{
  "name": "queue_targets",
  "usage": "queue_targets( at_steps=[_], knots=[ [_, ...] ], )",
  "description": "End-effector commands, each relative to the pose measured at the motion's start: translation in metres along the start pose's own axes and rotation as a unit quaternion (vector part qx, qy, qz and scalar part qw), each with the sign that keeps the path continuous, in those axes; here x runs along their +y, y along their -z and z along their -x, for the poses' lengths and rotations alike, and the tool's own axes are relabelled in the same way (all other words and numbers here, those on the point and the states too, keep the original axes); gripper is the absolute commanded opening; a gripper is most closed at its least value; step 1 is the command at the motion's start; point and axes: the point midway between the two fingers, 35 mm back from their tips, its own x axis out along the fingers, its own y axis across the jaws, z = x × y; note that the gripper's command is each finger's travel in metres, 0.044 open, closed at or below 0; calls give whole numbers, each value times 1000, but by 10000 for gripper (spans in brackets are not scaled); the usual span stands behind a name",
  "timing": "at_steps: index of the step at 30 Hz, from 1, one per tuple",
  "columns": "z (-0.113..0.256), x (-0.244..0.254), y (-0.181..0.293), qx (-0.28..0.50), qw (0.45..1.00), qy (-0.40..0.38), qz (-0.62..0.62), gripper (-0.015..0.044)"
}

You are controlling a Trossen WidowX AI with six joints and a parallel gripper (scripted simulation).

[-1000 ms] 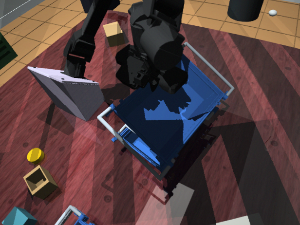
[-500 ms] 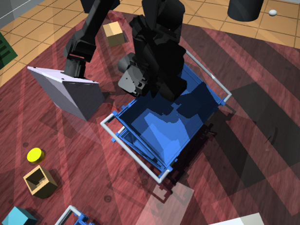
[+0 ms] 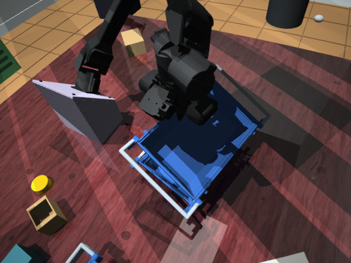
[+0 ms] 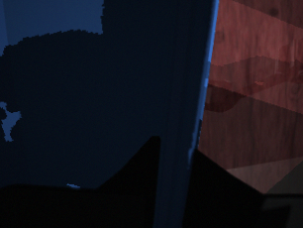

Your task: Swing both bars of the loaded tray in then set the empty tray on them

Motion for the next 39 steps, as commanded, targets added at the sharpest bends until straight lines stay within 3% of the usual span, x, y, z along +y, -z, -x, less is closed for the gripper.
queue_targets(
  at_steps=[1, 39],
  knots=[
    [-2, -2, 0, -1, 1000, -3, 1, 0],
    [-26, -19, 0, -1, 1000, -3, 1, 0]
  ],
)
